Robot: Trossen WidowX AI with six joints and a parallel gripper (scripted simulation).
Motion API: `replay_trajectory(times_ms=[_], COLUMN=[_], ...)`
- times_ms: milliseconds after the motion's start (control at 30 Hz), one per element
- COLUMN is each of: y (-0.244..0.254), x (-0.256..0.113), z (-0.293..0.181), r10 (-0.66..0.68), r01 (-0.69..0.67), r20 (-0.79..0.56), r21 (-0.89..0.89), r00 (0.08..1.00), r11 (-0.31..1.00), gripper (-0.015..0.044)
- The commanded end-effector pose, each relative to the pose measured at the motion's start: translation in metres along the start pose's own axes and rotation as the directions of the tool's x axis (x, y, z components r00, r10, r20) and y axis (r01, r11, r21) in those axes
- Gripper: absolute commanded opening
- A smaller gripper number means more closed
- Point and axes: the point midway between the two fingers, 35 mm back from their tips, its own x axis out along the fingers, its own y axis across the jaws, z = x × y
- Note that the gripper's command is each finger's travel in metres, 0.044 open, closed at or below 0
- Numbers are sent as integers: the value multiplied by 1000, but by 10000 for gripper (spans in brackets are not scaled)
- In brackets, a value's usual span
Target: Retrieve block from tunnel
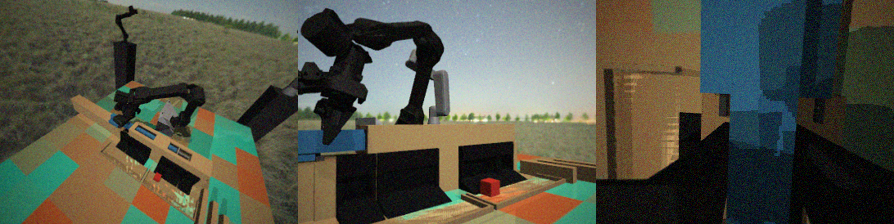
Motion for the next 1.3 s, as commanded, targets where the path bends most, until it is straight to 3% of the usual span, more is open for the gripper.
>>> replay_trajectory(times_ms=[0, 367, 600, 1267], y=[-1, 7, 6, 2], x=[1, -35, -20, 3], z=[-1, 13, 40, 34], r10=[-2, -6, -5, -4], r01=[2, 6, 5, 5], r20=[-4, -79, -84, -84], r21=[2, 6, 6, 6], r00=[1000, 997, 996, 996], r11=[1000, 1000, 1000, 1000], gripper=[157, 440, 440, 440])
